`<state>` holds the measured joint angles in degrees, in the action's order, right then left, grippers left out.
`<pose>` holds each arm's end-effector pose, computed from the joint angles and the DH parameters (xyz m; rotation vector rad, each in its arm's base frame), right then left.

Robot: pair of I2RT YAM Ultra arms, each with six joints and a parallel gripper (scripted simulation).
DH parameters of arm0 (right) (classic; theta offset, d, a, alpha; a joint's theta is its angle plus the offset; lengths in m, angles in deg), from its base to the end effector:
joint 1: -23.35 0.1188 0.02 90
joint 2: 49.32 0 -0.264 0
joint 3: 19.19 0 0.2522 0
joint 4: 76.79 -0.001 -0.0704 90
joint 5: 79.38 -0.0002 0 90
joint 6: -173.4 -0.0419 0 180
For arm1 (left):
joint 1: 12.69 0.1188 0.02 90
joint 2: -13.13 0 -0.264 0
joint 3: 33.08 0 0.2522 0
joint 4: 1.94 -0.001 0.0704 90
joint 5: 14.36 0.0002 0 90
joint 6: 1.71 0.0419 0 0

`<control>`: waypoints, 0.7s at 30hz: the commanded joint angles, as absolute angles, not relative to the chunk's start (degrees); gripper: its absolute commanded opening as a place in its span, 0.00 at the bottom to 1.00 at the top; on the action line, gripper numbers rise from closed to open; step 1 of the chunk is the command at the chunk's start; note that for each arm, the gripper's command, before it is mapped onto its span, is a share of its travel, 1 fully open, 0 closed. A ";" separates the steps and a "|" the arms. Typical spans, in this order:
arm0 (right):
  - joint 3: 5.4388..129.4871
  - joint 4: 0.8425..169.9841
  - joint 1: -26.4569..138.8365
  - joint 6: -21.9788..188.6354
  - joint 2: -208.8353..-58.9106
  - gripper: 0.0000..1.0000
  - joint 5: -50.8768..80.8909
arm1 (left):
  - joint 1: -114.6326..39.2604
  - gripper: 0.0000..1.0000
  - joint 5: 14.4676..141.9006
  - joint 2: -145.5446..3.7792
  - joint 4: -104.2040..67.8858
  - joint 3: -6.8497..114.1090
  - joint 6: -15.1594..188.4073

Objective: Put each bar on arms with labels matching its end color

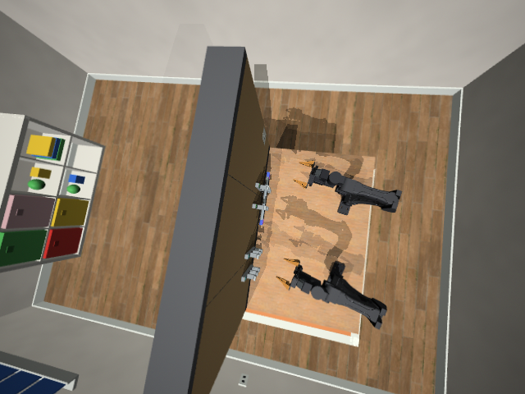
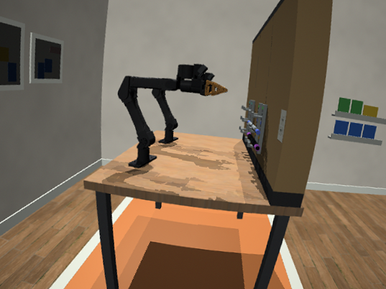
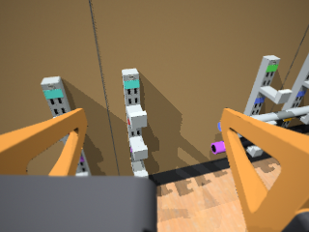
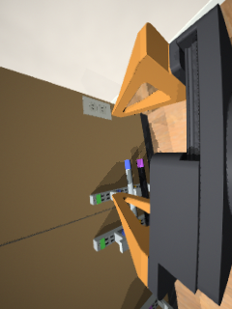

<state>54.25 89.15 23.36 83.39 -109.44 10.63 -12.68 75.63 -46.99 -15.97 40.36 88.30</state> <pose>0.2462 0.0011 0.4042 -0.0001 1.5837 0.0004 0.2462 0.0011 0.4042 -0.0001 1.5832 0.0004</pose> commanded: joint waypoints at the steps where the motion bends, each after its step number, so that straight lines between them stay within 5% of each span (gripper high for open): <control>1: 55.25 89.86 23.35 83.40 -108.78 1.00 10.62 | -12.69 1.00 75.64 -46.48 -15.89 41.12 88.29; 21: 52.77 90.78 24.57 86.08 -109.39 1.00 9.71 | -12.47 1.00 75.50 -47.05 -15.46 39.52 90.95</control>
<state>53.88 89.53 23.51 84.26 -109.42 10.35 -12.68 75.63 -46.97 -15.91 40.30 89.13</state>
